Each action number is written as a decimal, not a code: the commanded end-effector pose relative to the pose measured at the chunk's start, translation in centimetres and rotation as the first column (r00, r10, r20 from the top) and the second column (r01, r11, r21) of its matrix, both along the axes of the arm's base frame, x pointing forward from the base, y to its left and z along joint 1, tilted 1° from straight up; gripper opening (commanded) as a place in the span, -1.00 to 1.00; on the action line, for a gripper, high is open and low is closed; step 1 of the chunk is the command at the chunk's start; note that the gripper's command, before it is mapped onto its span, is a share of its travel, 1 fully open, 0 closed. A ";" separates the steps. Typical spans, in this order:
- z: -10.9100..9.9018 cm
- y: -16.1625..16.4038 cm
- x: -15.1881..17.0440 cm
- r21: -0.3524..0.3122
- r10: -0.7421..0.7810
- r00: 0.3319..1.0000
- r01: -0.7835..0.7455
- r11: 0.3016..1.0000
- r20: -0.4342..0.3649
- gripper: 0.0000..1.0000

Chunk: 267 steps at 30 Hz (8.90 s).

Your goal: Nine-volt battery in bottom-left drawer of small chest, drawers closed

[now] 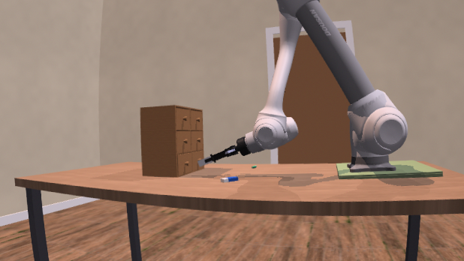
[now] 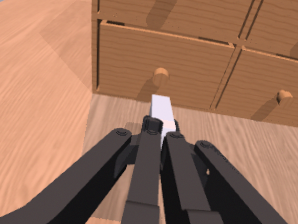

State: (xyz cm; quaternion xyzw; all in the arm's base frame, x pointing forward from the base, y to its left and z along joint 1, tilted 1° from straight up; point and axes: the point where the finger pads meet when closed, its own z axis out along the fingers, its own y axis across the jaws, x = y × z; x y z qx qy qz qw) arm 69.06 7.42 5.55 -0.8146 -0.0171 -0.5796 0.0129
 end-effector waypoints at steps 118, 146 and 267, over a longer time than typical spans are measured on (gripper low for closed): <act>13.3 -0.7 -8.7 -0.022 -0.012 0.925 0.004 1.000 -0.380 -1.00; 13.6 -0.5 -9.4 -0.020 -0.006 0.897 -0.003 1.000 -0.442 -1.00; 19.8 -0.7 -15.9 -0.039 -0.027 0.344 -0.029 0.999 -0.939 1.00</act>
